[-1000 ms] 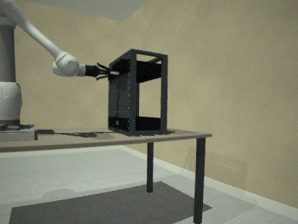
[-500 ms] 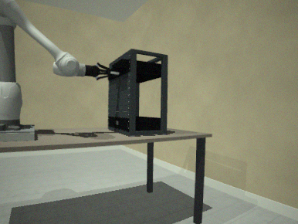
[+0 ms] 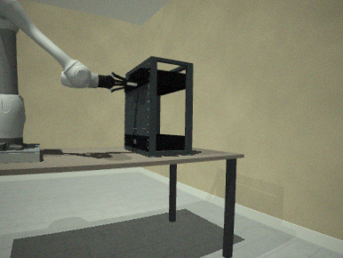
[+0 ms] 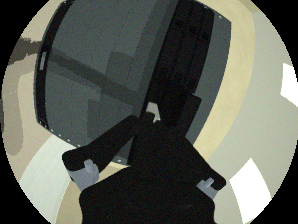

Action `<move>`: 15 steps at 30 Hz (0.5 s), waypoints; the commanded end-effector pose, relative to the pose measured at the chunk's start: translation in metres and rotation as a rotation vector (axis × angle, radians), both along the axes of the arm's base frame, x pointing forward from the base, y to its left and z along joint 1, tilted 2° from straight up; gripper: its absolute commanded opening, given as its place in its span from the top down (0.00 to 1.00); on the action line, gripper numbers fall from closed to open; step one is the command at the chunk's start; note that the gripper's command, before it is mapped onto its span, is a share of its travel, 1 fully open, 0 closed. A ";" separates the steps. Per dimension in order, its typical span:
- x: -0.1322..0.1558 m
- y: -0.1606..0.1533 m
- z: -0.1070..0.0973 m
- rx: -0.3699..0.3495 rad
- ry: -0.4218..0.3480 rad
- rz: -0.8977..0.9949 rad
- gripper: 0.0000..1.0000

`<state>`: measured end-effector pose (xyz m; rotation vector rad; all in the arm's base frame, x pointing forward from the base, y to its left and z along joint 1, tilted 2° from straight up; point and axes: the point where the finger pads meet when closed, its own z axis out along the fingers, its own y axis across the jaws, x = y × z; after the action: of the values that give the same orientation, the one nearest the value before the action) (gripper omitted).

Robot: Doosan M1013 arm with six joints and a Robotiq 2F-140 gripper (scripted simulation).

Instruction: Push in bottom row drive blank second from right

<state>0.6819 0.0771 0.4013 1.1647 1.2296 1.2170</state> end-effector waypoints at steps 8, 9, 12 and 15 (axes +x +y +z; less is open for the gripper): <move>0.000 0.000 0.000 0.000 0.000 0.000 1.00; 0.000 0.000 0.000 0.000 0.000 0.000 1.00; -0.003 0.000 0.000 0.000 0.000 0.000 1.00; -0.008 0.000 0.000 0.000 0.000 0.000 1.00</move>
<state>0.6778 0.0770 0.4012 1.1648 1.2297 1.2169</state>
